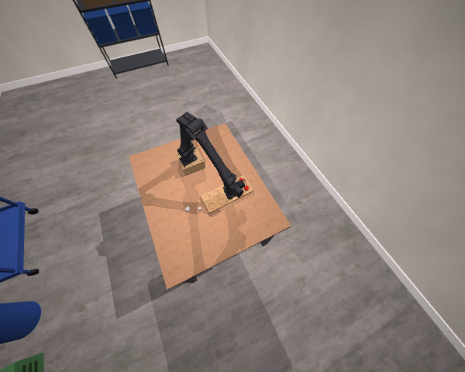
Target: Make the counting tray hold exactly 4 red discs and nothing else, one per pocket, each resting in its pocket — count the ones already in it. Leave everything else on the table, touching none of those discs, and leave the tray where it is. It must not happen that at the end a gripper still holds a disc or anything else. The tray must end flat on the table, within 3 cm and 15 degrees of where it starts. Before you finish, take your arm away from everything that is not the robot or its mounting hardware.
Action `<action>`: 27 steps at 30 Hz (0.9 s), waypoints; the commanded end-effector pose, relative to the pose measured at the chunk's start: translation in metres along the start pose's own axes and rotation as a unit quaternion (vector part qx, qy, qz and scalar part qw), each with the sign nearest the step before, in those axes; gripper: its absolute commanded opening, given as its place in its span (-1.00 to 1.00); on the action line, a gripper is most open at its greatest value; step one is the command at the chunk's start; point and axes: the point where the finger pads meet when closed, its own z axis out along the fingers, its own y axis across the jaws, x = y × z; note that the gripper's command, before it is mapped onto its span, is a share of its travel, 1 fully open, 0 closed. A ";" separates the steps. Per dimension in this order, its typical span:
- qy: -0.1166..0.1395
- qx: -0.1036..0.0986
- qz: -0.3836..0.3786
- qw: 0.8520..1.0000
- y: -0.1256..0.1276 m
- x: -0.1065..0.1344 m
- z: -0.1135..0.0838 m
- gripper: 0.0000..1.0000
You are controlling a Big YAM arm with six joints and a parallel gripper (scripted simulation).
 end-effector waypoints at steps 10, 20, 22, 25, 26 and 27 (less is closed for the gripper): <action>0.001 -0.003 0.006 1.000 -0.001 0.001 0.007 -0.28; -0.011 0.027 0.006 1.000 -0.024 -0.009 -0.035 -0.28; -0.011 0.028 0.006 1.000 -0.024 -0.010 -0.059 -0.28; -0.012 0.029 0.005 1.000 -0.021 -0.011 -0.087 -0.28; -0.012 0.029 0.005 1.000 -0.021 -0.011 -0.087 -0.28; -0.012 0.029 0.005 1.000 -0.021 -0.011 -0.087 -0.28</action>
